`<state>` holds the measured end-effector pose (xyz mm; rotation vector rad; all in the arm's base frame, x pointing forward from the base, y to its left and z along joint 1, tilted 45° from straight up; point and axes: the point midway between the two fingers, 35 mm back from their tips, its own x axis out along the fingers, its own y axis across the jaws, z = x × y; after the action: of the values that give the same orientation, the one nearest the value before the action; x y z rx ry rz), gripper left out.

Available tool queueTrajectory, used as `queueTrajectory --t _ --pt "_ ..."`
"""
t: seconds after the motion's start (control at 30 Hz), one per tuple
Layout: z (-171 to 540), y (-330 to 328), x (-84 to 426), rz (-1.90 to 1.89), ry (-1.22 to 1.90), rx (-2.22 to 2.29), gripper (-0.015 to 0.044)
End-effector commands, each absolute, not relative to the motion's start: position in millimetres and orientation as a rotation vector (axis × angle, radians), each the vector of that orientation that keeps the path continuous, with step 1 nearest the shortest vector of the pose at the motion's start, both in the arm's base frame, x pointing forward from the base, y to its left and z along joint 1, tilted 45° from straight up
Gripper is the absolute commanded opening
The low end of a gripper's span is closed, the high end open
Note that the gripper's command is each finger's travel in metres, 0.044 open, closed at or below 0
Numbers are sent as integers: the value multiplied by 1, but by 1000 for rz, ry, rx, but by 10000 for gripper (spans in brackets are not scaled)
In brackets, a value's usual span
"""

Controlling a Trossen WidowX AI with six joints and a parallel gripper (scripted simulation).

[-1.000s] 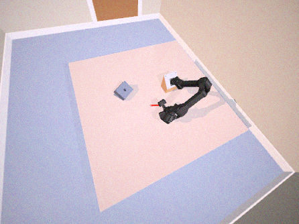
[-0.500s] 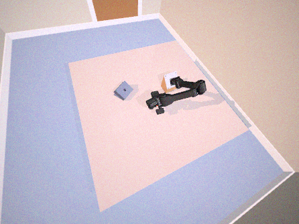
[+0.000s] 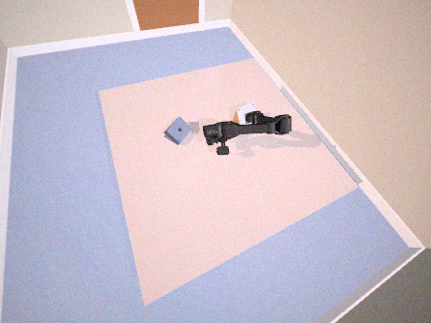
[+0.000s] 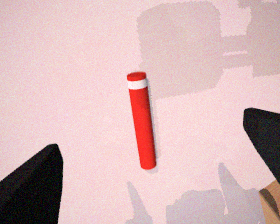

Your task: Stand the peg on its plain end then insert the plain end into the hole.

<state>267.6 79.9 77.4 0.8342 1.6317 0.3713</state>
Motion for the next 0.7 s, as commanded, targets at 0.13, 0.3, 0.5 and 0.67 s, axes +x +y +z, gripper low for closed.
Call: queueTrajectory --t 0.13,0.3,0.5,0.67 --pt "68 88 267 373 1639 840 440" --pt "62 93 267 372 1639 840 440" --pt "55 100 267 371 1638 840 440" --pt "49 106 267 371 1638 841 440"
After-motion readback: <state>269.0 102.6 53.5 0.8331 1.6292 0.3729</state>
